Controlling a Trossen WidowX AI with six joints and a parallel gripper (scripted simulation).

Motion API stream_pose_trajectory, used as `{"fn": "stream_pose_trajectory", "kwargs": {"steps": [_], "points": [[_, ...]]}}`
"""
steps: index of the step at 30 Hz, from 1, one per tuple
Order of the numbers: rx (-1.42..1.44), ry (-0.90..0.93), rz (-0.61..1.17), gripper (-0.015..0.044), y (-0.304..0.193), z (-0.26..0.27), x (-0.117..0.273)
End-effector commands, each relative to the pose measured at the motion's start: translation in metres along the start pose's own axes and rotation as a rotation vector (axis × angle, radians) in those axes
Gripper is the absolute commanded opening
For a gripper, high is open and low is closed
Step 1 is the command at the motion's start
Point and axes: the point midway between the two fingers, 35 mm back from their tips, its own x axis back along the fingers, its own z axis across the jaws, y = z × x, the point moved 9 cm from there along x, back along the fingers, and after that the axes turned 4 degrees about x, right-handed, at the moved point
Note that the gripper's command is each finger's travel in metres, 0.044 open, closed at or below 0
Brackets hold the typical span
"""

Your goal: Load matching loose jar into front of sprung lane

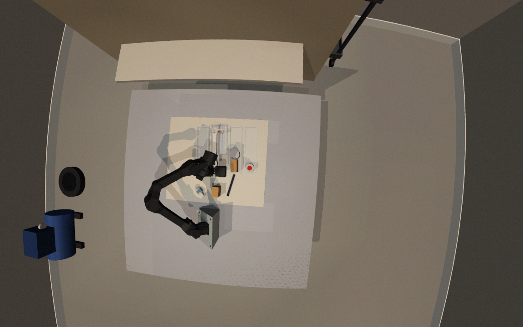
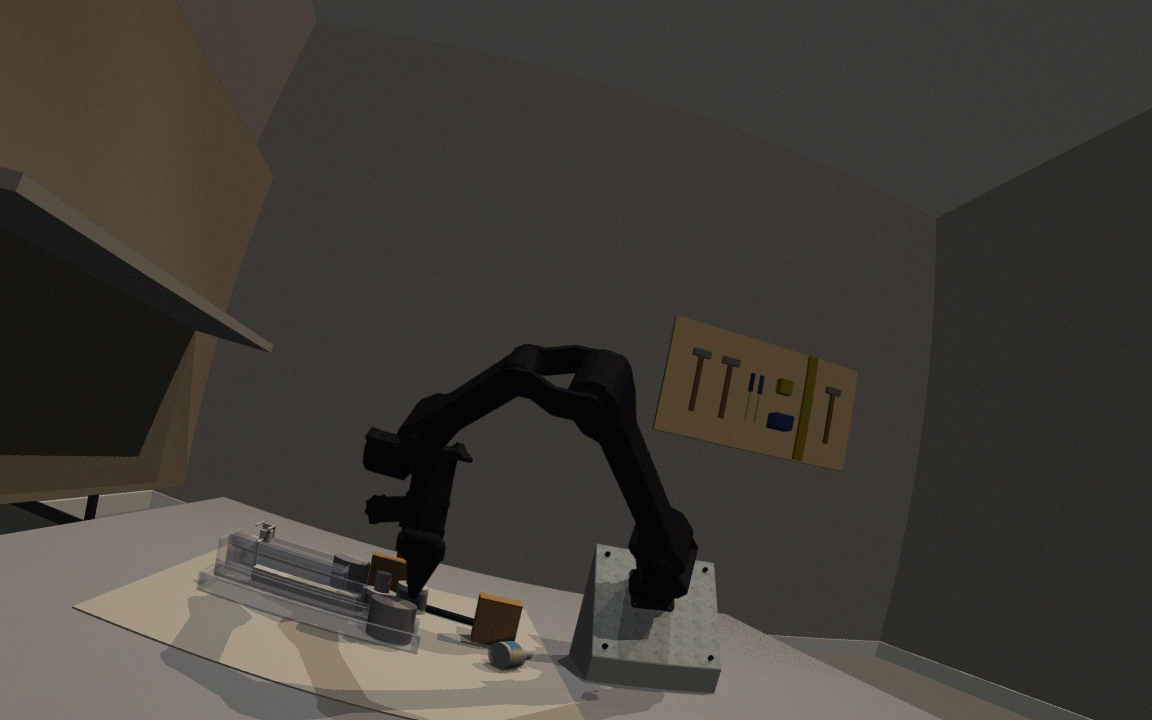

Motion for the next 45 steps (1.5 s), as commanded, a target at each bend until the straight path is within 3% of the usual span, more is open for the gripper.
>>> {"fn": "stream_pose_trajectory", "kwargs": {"steps": [1,45], "points": [[0.020,0.001,-0.029,0.0000,0.0092,0.0010,0.0048],[0.021,0.002,-0.029,0.0000,0.0166,0.0010,0.0050]]}}
